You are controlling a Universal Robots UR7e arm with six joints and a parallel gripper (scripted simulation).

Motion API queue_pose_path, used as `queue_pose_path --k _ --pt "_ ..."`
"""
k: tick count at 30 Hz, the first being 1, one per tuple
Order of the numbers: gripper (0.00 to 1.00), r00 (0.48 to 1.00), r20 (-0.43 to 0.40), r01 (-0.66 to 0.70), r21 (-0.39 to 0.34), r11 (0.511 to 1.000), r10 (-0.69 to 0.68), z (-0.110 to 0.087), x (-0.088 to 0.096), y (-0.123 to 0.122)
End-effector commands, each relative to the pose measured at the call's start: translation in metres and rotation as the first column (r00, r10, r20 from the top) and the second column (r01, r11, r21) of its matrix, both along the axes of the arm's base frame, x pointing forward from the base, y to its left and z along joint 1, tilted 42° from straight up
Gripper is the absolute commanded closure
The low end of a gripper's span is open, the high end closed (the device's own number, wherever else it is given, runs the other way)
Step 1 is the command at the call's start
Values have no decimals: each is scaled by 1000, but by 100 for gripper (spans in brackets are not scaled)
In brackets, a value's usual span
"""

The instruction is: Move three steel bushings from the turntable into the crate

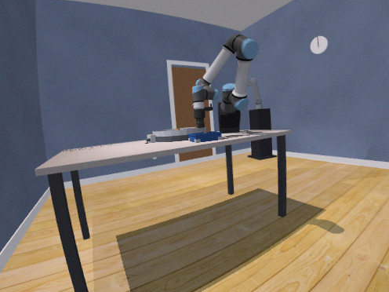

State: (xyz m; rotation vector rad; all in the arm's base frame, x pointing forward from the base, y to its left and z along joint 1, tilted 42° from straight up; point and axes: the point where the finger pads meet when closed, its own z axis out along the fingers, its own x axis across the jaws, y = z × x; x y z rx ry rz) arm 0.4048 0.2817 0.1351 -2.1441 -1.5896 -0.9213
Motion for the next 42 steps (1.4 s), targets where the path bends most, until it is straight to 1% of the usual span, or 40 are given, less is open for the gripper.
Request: queue_pose_path --k 1,7,12,24,29,42 --pt "58 1000 1 0 0 1000 0 1 0 0" --pt "58 1000 1 0 0 1000 0 1 0 0" --pt "58 1000 1 0 0 1000 0 5 -2 -4" --pt "58 1000 1 0 0 1000 0 5 -2 -4" --pt "58 1000 1 0 0 1000 0 10 -3 -7" --pt "58 1000 1 0 0 1000 0 10 -4 -8"
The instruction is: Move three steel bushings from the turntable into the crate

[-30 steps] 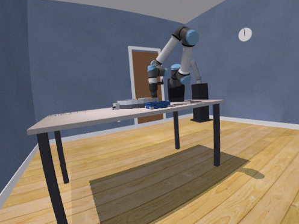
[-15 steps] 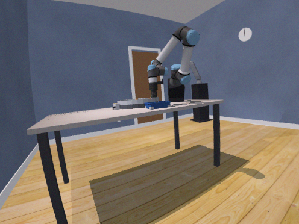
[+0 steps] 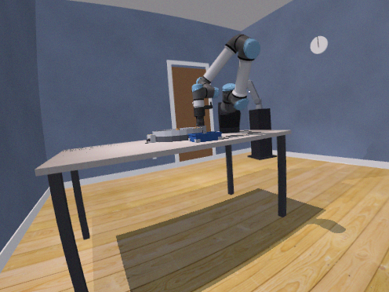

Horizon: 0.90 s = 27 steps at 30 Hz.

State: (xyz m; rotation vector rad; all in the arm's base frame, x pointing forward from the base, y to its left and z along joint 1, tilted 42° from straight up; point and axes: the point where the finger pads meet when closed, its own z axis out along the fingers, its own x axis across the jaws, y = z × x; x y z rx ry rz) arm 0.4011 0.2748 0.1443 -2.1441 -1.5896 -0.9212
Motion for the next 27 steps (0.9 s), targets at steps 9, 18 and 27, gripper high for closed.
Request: queue_pose_path --k 9,18,27 --pt "58 1000 1 0 0 1000 0 5 -2 -3" --pt "58 1000 1 0 0 1000 0 19 -8 -15" --pt "58 1000 1 0 0 1000 0 41 -17 -33"
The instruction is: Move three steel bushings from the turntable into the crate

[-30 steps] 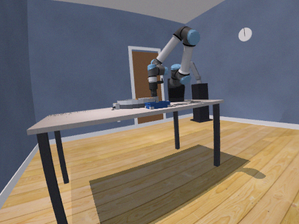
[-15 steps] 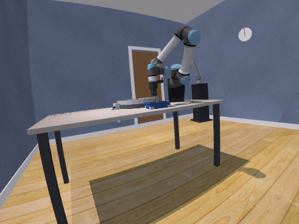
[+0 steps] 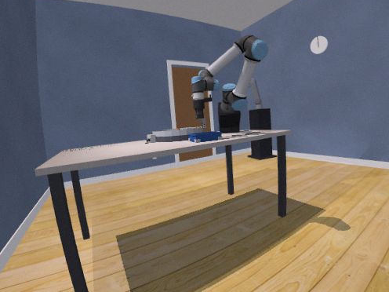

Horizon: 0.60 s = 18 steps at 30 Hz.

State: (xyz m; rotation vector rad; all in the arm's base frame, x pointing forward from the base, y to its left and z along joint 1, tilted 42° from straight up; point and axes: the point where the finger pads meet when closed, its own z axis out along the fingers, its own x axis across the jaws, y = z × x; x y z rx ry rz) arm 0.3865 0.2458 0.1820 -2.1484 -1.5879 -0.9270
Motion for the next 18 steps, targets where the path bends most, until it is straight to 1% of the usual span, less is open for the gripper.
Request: queue_pose_path --k 1,6,11,18 --pt "58 1000 -3 -4 1 1000 4 4 -2 -4" --pt "58 1000 -3 -4 1 1000 4 4 -2 -4" --pt "58 1000 -2 -4 1 1000 4 40 -17 -33" --pt "58 1000 -2 -4 1 1000 4 40 -17 -33"
